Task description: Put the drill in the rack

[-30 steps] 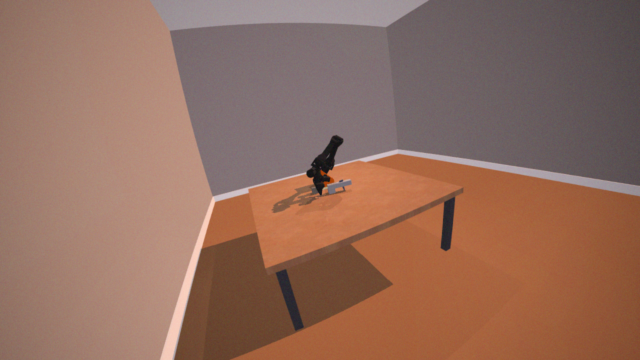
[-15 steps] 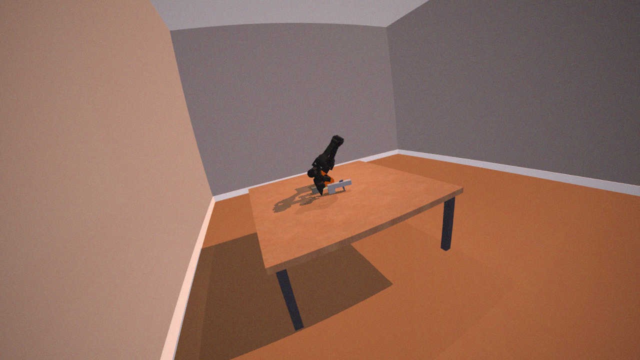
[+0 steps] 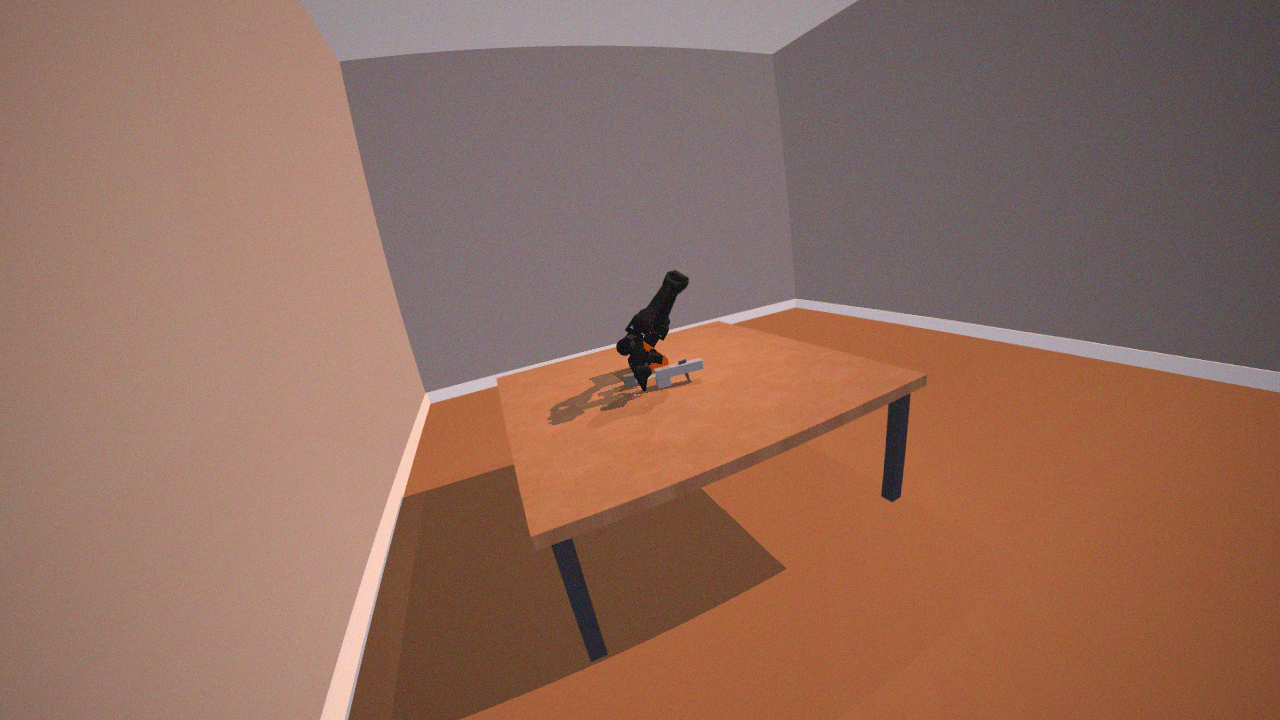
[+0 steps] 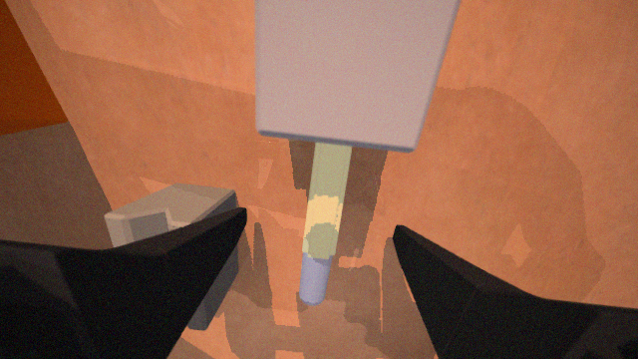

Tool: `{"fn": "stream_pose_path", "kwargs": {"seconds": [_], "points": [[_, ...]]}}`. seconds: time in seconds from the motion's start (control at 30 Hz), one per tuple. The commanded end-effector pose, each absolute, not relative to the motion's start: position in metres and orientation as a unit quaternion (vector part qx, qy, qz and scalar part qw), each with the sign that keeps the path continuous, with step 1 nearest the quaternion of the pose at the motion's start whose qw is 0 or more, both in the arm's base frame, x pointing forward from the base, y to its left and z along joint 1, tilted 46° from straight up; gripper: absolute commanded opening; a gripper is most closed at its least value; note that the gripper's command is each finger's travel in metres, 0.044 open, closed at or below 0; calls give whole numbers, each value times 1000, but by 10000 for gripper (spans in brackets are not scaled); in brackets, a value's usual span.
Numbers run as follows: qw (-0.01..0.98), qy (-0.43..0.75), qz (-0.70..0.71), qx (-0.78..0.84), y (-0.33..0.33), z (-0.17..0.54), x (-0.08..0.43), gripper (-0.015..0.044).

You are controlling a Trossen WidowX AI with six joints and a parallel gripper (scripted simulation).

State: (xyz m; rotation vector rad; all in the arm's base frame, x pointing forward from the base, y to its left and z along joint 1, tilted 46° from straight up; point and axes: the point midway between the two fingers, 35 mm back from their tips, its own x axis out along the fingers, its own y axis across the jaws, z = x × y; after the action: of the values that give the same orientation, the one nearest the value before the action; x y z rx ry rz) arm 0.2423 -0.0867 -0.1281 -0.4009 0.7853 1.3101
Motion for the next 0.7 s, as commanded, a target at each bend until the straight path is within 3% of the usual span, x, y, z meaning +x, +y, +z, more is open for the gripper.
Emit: {"fn": "stream_pose_path", "kwargs": {"seconds": [0.0, 0.4, 0.67], "points": [[705, 353, 589, -177, -84, -128, 243, 440], [705, 353, 590, -177, -81, -127, 243, 440], [704, 353, 589, -181, -84, -127, 243, 230]]}}
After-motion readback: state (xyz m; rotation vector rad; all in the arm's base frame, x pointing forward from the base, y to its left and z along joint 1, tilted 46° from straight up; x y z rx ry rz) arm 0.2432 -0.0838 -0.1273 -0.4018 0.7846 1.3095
